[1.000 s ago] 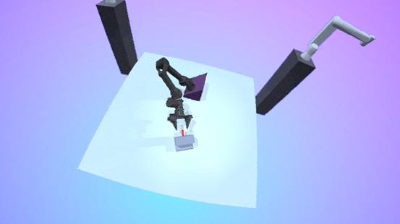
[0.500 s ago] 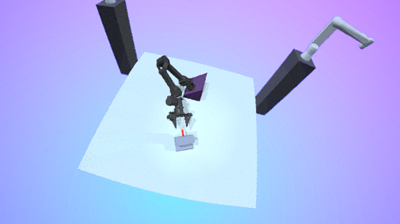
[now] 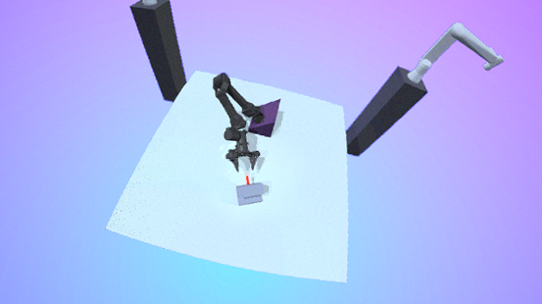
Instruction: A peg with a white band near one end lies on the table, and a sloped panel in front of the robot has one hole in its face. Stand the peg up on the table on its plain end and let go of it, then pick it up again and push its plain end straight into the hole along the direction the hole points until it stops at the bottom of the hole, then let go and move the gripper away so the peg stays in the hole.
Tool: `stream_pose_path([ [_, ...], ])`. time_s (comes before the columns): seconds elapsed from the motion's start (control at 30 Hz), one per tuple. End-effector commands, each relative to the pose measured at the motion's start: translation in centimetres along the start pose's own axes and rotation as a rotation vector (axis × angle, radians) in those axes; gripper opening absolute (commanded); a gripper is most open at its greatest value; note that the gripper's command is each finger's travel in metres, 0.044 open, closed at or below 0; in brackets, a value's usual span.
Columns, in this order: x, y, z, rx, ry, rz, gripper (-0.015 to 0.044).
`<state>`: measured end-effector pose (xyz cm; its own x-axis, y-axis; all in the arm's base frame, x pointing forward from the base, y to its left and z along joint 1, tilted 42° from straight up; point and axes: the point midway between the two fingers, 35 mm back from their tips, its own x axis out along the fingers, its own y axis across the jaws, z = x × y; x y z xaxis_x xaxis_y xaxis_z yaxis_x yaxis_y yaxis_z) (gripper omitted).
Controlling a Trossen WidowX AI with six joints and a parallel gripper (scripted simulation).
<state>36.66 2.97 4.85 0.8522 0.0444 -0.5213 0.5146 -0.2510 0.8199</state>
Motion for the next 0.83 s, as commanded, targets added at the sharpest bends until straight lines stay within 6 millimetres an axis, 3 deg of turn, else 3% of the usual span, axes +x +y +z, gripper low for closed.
stream_pose_path([
  [0.0,-0.4,0.0,0.0,0.003,-0.003,0.0,0.044],
  [0.8,-2.3,0.1,-0.1,0.003,-0.003,-0.002,0.044],
])
